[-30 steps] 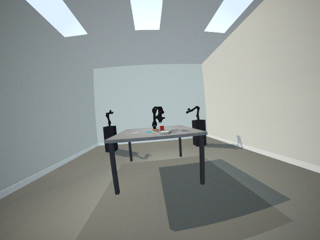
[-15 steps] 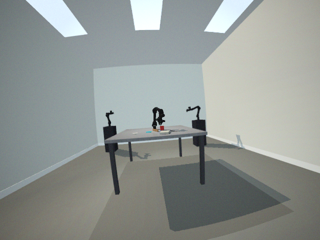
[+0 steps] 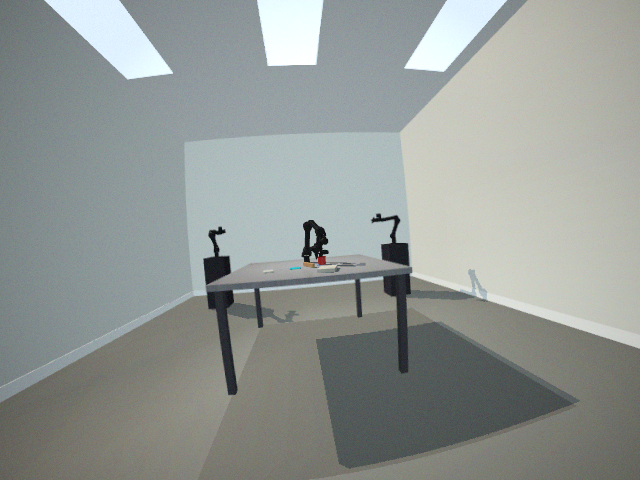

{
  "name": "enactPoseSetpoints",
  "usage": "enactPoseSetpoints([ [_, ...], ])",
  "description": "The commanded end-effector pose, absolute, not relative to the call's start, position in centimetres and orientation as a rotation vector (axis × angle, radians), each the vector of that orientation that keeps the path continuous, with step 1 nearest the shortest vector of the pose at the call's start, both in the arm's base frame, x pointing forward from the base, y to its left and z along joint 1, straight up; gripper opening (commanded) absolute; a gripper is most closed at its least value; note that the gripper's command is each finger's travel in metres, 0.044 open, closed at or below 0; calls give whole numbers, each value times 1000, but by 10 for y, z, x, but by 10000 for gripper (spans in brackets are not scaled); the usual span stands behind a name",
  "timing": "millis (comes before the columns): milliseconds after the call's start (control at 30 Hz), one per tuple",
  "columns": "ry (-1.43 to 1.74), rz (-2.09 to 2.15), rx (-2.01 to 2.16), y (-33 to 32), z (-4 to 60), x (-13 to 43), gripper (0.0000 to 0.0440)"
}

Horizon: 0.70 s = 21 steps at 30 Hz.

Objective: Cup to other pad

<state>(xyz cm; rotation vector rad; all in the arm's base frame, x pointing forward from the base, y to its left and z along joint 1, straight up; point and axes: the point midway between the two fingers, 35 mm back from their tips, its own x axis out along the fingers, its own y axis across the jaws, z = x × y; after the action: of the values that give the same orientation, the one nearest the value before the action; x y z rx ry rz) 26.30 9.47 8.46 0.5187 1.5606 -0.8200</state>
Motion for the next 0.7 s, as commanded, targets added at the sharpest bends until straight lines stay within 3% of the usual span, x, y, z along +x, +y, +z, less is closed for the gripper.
enactPoseSetpoints([
  [0, 1582, -803, 477, 94, 68, 259, 153],
  [33, 1587, -795, 471, 94, 65, 258, 152],
  [267, 1581, -741, 440, 93, 57, 260, 20],
  [667, 1543, -707, 473, 91, 72, 265, 0],
])
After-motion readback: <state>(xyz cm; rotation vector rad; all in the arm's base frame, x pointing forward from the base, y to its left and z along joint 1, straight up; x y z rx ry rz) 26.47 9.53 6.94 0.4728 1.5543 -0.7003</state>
